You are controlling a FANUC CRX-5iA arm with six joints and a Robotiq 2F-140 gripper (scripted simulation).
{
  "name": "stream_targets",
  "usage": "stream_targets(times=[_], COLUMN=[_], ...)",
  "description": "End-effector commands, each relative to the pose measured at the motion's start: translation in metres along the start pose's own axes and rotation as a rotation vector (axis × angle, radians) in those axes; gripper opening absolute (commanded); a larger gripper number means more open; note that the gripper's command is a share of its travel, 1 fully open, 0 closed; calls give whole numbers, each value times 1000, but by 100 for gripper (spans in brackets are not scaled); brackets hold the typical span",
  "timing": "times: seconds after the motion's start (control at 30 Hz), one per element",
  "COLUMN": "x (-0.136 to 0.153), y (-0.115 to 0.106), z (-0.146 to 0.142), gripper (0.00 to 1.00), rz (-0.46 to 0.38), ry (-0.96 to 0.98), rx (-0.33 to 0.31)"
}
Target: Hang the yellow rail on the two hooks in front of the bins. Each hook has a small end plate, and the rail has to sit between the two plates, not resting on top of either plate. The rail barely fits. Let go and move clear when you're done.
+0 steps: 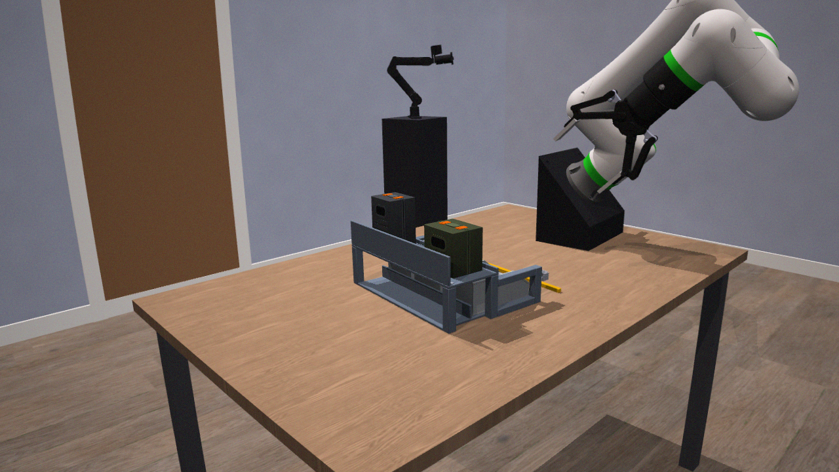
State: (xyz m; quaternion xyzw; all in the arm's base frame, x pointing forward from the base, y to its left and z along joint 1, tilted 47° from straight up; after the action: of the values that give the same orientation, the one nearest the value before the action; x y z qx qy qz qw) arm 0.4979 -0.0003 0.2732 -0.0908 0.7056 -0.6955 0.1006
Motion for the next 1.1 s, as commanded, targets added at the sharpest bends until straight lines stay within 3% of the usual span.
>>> stream_targets(times=[0.0, 0.4, 0.57, 0.97, 1.07], x=[9, 9, 19, 19, 25], y=[40, 40, 90, 90, 119], z=[0, 0, 0, 0, -1], gripper=[100, 100, 100, 100, 100], rz=[82, 82, 179, 179, 237], ry=[-134, -134, -295, -295, -391], rx=[-55, -55, -123, -123, -163])
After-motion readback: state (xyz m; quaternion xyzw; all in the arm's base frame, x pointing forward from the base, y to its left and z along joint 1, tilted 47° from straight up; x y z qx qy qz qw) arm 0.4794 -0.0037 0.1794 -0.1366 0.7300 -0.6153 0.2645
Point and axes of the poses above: the point where the finger pads meet when closed, its own y axis out along the fingers, its own z axis across the jaws, x = y × z, the point moved 1 cm from there along -y, back along the fingers, and after that the axes turned 14 degrees about -y, right-handed, at the moved point
